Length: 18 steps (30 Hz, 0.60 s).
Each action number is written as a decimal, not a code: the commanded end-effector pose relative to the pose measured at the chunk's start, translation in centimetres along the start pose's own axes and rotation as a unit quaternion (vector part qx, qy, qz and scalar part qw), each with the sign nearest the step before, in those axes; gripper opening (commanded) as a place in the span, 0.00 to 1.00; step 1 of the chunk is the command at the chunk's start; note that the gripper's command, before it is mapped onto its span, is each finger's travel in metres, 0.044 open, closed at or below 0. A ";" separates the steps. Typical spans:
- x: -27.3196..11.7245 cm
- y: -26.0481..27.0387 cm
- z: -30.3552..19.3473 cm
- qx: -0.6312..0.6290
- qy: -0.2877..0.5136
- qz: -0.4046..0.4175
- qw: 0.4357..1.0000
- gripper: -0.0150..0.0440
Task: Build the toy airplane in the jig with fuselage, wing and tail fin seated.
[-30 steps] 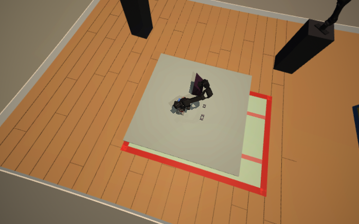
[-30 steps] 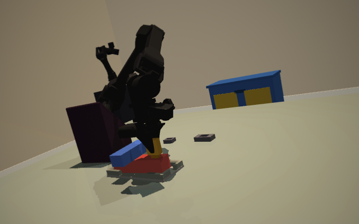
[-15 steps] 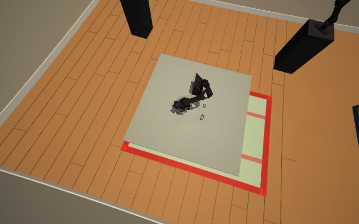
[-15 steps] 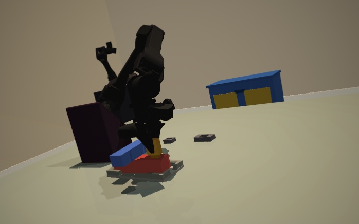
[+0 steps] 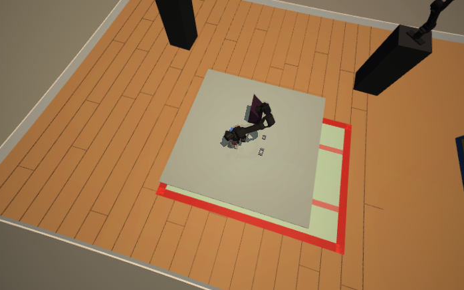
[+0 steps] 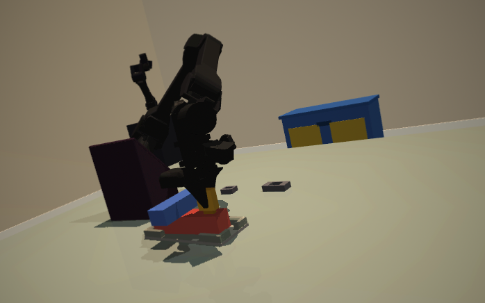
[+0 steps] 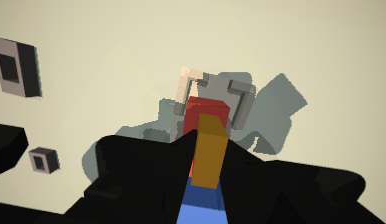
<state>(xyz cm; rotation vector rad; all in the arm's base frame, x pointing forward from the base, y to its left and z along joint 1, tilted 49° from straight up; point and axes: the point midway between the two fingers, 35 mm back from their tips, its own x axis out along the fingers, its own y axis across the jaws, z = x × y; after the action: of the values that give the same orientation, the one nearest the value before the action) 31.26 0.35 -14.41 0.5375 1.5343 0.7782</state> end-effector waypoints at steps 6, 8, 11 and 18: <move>0.0 0.0 0.0 0.000 0.000 0.000 1.000 0.30; 0.0 0.0 0.0 0.000 0.000 0.000 1.000 0.39; 0.0 0.0 0.0 0.000 0.000 0.000 1.000 0.52; 0.0 0.0 0.0 0.000 0.000 0.000 1.000 0.69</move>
<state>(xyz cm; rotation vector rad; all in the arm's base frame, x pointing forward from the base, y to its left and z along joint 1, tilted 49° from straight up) 31.26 0.35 -14.41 0.5377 1.5342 0.7782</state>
